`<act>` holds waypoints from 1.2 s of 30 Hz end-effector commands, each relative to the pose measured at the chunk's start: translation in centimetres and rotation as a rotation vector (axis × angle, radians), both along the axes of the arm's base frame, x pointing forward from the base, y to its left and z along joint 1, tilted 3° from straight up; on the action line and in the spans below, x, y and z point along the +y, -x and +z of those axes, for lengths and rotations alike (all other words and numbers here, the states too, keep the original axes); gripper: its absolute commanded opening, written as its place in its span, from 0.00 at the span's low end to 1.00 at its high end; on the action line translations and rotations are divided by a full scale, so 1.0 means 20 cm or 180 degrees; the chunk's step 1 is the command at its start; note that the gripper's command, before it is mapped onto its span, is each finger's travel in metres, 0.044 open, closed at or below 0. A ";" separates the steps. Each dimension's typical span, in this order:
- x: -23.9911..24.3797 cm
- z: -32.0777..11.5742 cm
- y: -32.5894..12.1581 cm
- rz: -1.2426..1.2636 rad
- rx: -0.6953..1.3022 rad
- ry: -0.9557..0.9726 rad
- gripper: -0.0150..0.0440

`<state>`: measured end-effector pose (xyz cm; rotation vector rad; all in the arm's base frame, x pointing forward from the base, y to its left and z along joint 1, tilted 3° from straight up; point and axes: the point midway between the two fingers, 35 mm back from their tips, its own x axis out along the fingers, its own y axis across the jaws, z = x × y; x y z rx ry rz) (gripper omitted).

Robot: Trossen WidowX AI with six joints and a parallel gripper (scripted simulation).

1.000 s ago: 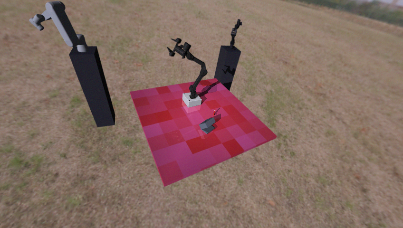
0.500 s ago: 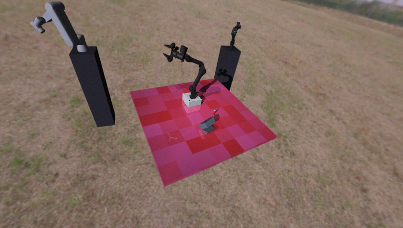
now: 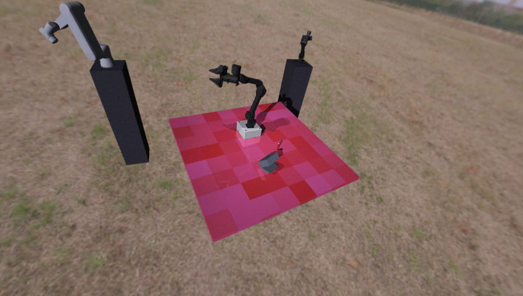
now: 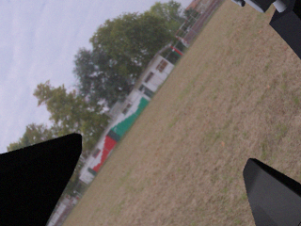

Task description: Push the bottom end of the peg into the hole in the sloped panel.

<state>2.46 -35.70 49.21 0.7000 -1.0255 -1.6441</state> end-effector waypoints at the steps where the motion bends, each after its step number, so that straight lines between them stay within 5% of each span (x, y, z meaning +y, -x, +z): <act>1: -0.02 -0.05 -0.10 0.0198 0.0276 -0.0176 1.00; 36: 0.15 -0.51 -1.02 0.2102 0.2559 -0.0906 1.00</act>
